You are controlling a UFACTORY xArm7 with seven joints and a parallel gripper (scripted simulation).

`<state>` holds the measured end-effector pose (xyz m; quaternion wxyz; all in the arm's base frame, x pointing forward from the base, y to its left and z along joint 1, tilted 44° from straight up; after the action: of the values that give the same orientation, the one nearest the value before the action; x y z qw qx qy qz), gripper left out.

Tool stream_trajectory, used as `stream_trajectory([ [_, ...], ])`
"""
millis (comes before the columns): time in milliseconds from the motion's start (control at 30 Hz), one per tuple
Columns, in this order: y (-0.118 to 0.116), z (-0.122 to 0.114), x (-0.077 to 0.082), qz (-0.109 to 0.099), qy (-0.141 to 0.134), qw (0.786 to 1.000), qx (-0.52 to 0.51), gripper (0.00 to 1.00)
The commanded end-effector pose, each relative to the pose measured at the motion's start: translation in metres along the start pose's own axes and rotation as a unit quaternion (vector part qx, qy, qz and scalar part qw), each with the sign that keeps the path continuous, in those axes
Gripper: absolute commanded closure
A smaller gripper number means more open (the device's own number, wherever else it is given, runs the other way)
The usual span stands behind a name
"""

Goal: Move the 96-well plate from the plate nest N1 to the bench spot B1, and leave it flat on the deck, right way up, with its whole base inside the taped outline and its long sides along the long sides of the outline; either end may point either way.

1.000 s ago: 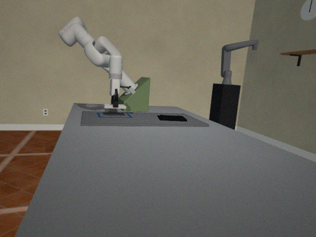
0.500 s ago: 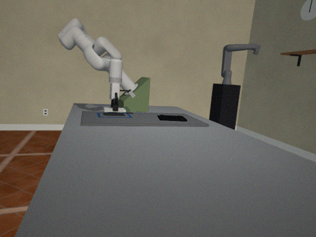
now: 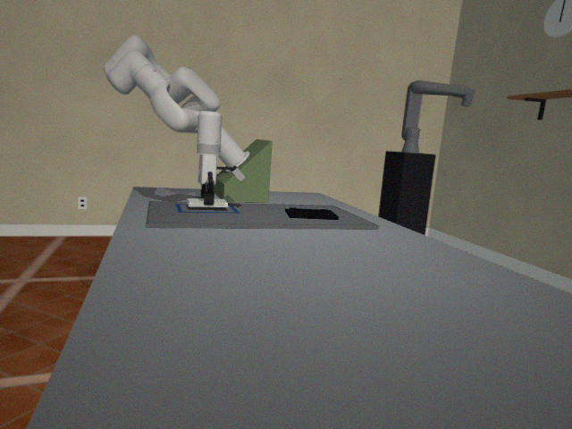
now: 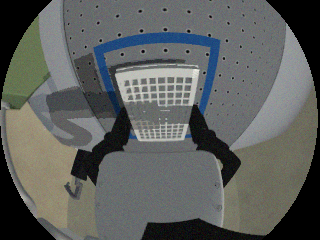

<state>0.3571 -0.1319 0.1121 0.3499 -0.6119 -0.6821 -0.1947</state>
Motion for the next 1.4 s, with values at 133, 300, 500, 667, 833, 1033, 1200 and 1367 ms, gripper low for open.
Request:
stream_trajectory([
  [133, 0.001, 0.0, 0.0008, -0.002, -0.001, 1.0, 0.0, 1.0],
  [300, 0.0009, 0.0001, 0.0008, -0.002, -0.001, 1.0, 0.0, 1.0],
  [500, 0.0008, 0.0001, 0.0, -0.002, -0.001, 1.0, 0.0, 1.0],
  [667, 0.0008, 0.0001, -0.0008, -0.002, -0.001, 1.0, 0.0, 1.0],
  [833, 0.0008, 0.0001, -0.0014, -0.002, -0.001, 1.0, 0.0, 1.0],
  [1033, 0.0008, 0.0001, -0.0023, -0.002, -0.001, 1.0, 0.0, 1.0],
  [1200, 0.0008, 0.0001, -0.0031, -0.002, -0.001, 1.0, 0.0, 1.0],
  [1367, 0.0008, 0.0001, -0.0039, -0.002, -0.001, 1.0, 0.0, 1.0],
])
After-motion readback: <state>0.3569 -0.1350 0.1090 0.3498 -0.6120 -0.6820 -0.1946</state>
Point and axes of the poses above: the point where the finger pads meet when closed, its own x axis back along the fingers, its own y axis across the jaws, z = x × y, the point moved 9 cm from there along x, back along the fingers, and after that the axes turned 14 degrees about x, right-handed, at the moved point
